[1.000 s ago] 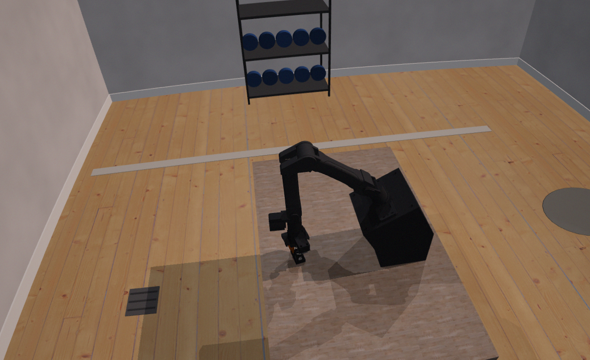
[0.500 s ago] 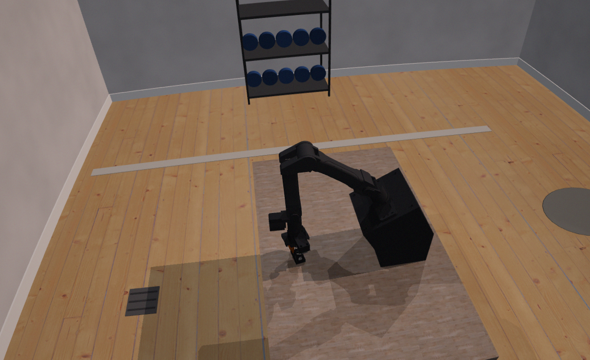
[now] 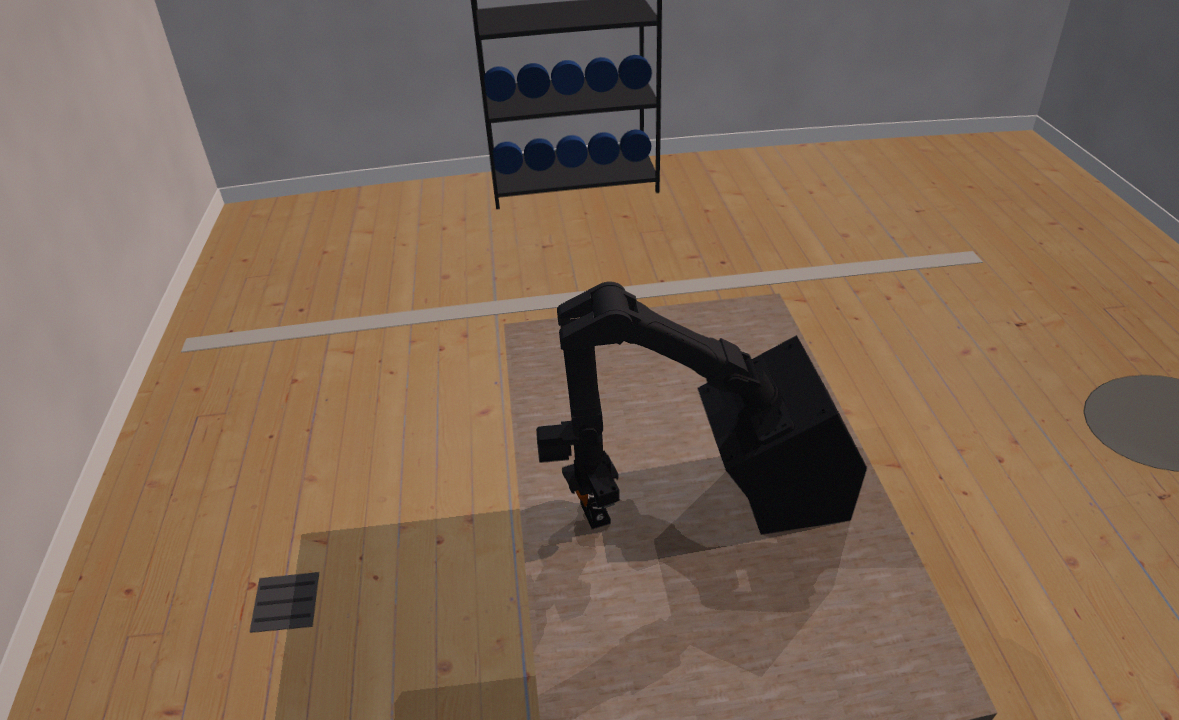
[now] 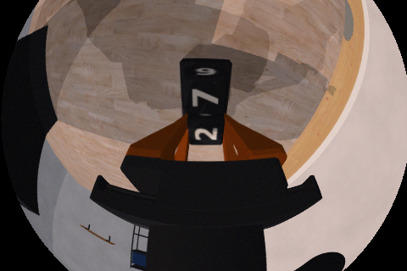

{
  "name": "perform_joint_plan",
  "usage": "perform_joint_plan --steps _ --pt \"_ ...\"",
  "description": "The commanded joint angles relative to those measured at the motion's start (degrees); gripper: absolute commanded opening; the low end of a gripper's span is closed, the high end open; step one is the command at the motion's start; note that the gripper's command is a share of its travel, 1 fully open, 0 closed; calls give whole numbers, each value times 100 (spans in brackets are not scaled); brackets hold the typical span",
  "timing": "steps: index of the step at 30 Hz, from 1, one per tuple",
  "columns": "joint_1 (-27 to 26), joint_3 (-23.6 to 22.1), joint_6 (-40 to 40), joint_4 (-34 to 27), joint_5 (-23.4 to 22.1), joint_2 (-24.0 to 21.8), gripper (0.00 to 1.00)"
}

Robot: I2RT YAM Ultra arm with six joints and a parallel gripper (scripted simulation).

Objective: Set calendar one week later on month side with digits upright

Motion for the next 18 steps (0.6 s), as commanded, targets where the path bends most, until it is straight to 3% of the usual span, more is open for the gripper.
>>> perform_joint_plan --steps 1,15,18 --pt "6 15 2 9 -23 -32 26" --pt "6 15 2 9 -23 -32 26" --pt "6 15 2 9 -23 -32 29"
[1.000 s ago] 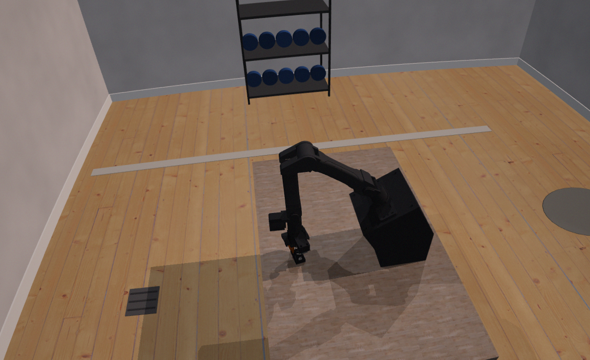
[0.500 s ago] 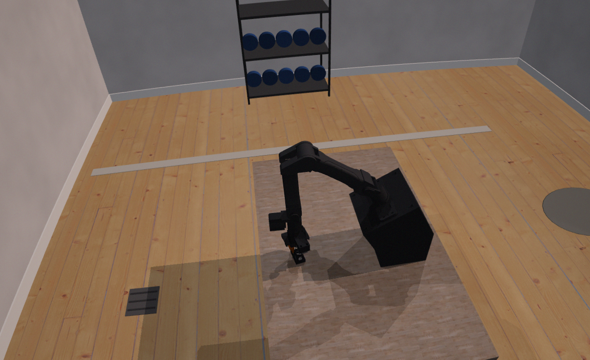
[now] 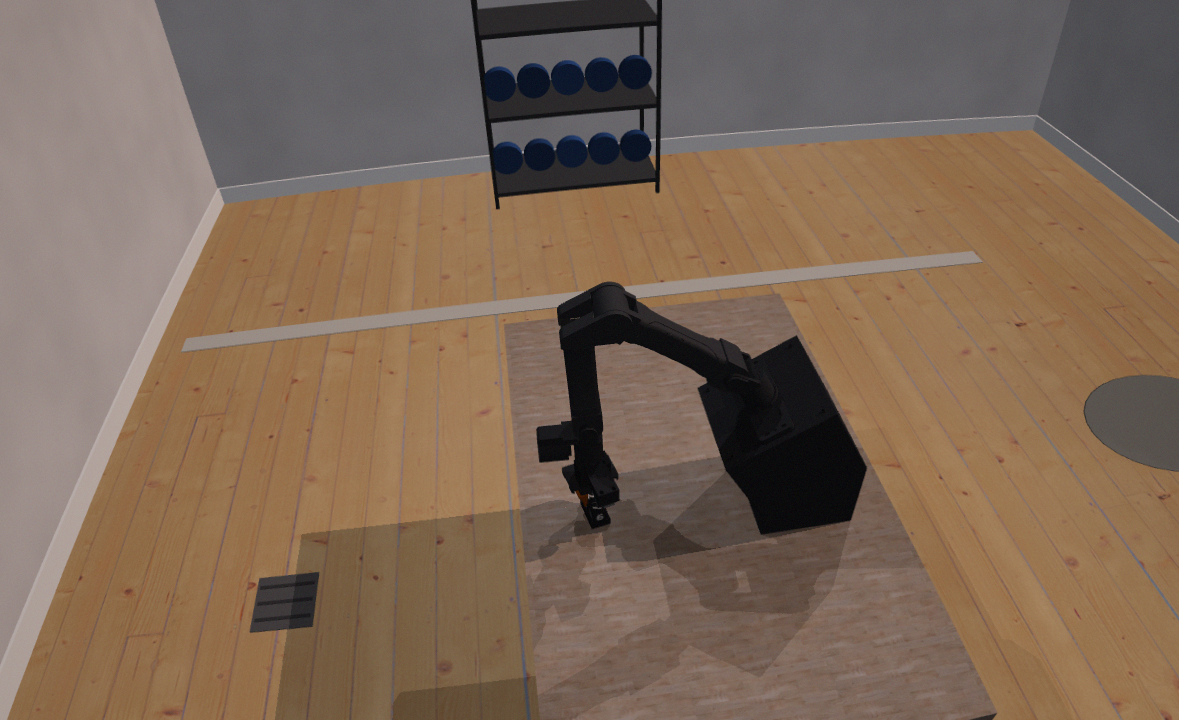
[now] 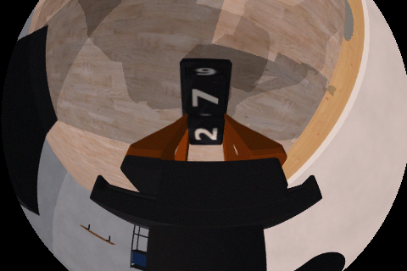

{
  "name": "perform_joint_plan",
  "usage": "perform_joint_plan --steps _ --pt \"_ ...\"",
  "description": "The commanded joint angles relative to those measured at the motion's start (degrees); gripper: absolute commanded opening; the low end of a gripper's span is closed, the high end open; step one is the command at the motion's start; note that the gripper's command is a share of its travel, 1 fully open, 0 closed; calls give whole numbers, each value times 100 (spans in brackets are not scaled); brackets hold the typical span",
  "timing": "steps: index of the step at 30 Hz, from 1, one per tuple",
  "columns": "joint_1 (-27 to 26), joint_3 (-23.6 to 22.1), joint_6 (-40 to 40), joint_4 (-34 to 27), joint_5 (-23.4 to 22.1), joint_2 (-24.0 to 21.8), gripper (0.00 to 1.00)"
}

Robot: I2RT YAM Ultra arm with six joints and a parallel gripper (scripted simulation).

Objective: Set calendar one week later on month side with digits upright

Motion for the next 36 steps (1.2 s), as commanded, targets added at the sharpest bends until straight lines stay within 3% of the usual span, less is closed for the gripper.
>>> perform_joint_plan --steps 1,12,27,36 --pt "6 15 2 9 -23 -32 33" --pt "6 15 2 9 -23 -32 45" --pt "5 -11 1 -37 -24 -105 45" --pt "-8 -255 -10 -614 -30 -927 45"
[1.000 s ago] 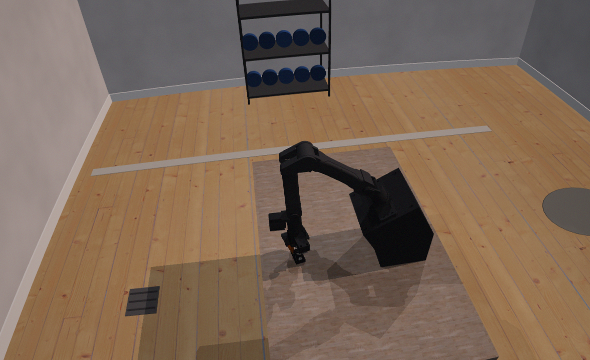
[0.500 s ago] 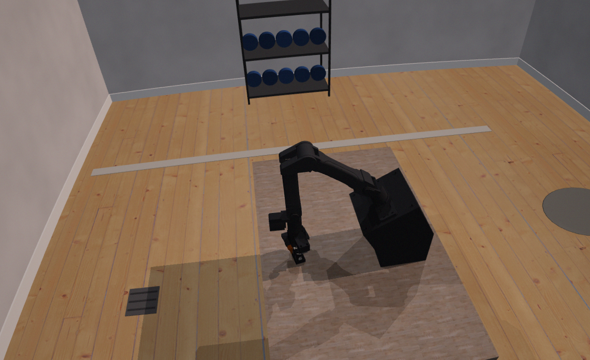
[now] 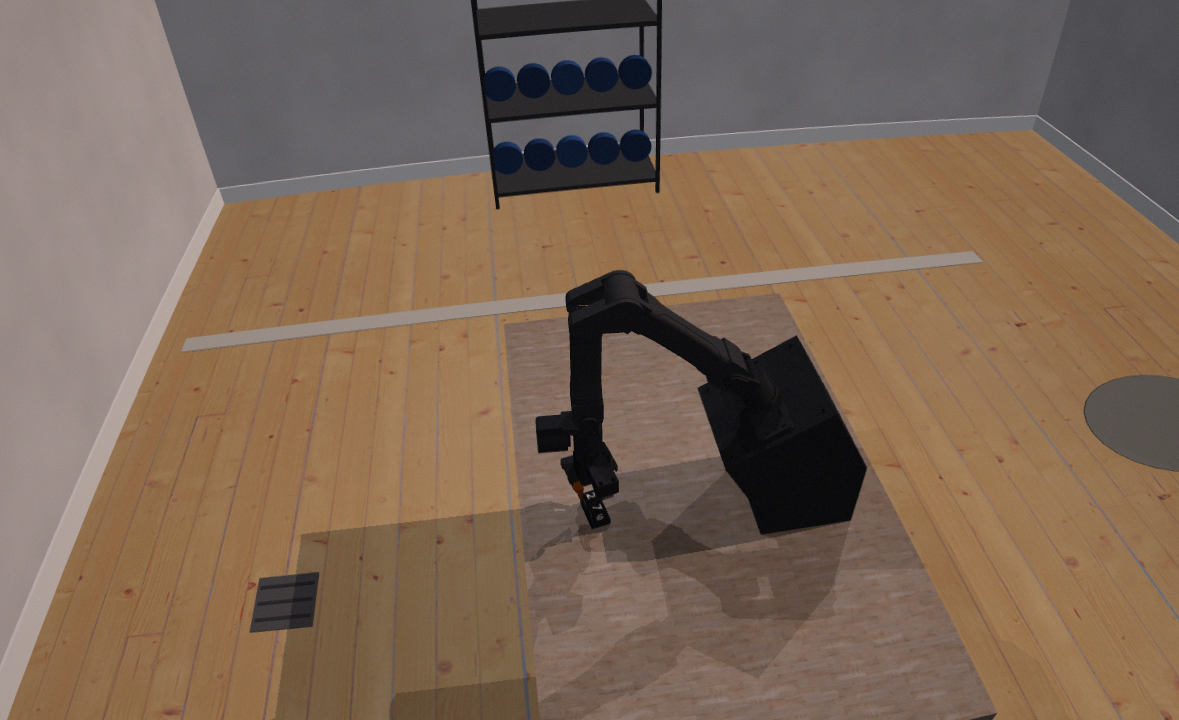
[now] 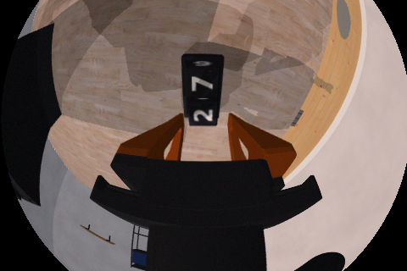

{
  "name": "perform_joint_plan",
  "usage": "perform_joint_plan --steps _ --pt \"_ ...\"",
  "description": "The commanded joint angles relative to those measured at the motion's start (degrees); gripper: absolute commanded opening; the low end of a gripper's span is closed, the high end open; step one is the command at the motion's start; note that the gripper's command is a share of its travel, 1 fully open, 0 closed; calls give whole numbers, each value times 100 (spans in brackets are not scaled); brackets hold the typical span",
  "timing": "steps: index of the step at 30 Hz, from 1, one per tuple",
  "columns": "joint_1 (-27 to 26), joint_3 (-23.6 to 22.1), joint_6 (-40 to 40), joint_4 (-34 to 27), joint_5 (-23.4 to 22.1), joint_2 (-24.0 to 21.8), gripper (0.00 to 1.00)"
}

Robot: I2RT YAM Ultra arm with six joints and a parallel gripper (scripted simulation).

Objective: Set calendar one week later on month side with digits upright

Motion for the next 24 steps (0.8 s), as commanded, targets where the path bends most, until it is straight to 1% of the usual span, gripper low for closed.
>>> perform_joint_plan --steps 1,6,8,13,18,19,24 --pt "-10 -51 -6 -410 -31 -431 45" --pt "-21 -142 -15 -911 -36 -1024 45" --pt "-21 -142 -15 -911 -36 -1024 45" --pt "-28 -164 -21 -1244 -40 -1380 45" --pt "-29 -166 -23 -1315 -41 -1453 45" --pt "-29 -166 -23 -1315 -41 -1453 100" --pt "-29 -166 -23 -1315 -41 -1453 100"
